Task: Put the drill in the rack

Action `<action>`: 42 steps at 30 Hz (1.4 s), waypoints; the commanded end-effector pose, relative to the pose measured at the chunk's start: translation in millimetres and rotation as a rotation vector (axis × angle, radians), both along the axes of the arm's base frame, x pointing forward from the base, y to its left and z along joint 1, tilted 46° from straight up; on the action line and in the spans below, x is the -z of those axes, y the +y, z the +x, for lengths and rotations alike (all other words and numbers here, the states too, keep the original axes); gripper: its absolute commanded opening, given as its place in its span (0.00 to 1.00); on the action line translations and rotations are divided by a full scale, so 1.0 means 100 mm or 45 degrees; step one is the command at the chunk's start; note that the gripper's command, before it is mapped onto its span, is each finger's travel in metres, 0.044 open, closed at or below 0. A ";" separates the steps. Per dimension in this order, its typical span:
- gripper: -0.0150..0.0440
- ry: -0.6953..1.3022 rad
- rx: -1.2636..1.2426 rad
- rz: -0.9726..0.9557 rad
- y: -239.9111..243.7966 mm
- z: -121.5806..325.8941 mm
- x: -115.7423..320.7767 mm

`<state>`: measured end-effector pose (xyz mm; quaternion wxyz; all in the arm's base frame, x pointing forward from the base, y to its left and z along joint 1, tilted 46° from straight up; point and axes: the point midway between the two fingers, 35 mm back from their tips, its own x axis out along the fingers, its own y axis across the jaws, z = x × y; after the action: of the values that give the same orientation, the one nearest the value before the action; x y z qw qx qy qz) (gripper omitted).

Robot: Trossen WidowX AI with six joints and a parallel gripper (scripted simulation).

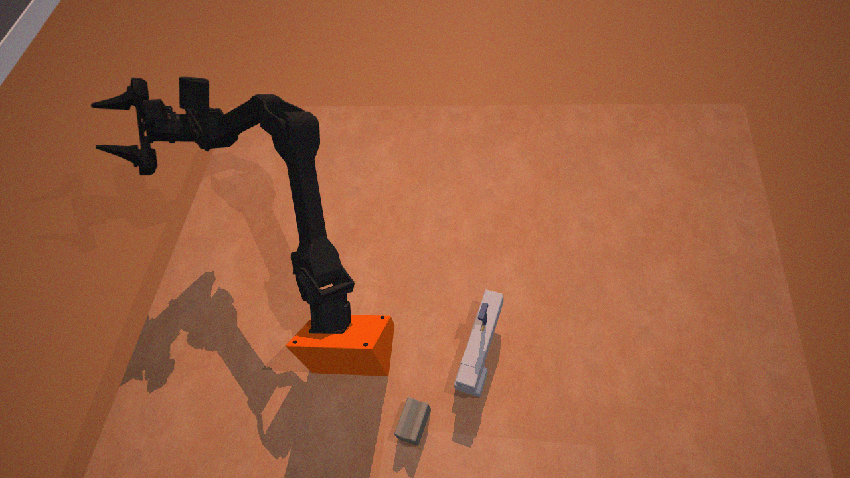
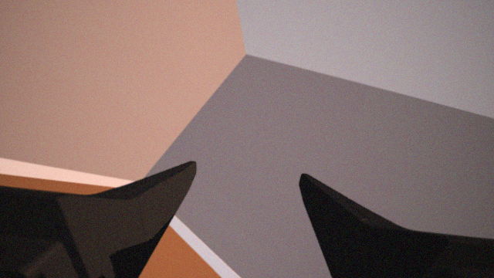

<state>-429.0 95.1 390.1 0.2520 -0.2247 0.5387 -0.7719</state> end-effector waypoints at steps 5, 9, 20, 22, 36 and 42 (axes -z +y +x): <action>0.71 0.000 0.000 0.000 0.00 0.00 0.00; 0.53 -0.002 0.005 -0.002 0.01 0.00 0.00; 0.25 -0.137 0.516 -0.201 1.36 0.54 0.03; 0.25 -0.156 0.633 -0.251 1.62 0.73 0.03; 0.25 -0.187 1.459 -0.662 2.98 2.55 0.09; 0.25 -0.138 1.807 -0.864 3.22 3.51 0.15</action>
<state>-134.0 405.9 381.1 -0.2820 0.1199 0.3243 -0.8950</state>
